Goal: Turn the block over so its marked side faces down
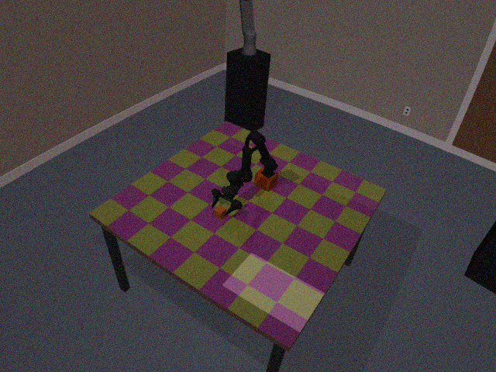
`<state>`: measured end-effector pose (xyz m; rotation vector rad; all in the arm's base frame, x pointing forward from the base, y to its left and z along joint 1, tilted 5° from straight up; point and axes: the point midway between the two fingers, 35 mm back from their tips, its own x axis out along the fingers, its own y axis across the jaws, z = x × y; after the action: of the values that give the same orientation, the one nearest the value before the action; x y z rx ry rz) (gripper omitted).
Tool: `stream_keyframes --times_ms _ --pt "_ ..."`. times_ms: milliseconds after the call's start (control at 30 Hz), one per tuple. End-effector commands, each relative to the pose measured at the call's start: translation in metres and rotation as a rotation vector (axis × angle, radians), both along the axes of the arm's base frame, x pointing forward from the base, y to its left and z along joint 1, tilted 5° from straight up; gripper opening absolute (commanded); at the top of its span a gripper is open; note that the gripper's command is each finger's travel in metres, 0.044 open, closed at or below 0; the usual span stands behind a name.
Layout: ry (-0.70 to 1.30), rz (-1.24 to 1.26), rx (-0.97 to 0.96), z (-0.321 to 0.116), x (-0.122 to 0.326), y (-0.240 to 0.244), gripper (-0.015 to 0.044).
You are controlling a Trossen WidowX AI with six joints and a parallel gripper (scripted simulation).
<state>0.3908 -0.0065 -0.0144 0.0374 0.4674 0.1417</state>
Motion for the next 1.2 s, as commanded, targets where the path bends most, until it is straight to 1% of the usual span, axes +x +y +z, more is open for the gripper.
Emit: stream_keyframes --times_ms 0,233,333,467,667,767,1167 --pt "0.000 0.001 0.005 0.000 0.000 0.000 0.0440" --pt "0.025 0.001 0.001 0.000 0.002 0.000 0.0440" --pt "0.131 0.004 -0.014 0.004 0.010 -0.003 0.0440" --pt "0.282 0.013 -0.035 0.021 0.010 -0.006 0.0440" --pt "0.504 0.037 -0.062 0.063 -0.016 -0.007 0.0440" --pt "0.529 0.041 -0.065 0.069 -0.021 -0.007 0.0440" --pt "0.529 0.041 -0.065 0.069 -0.021 -0.007 0.0440"
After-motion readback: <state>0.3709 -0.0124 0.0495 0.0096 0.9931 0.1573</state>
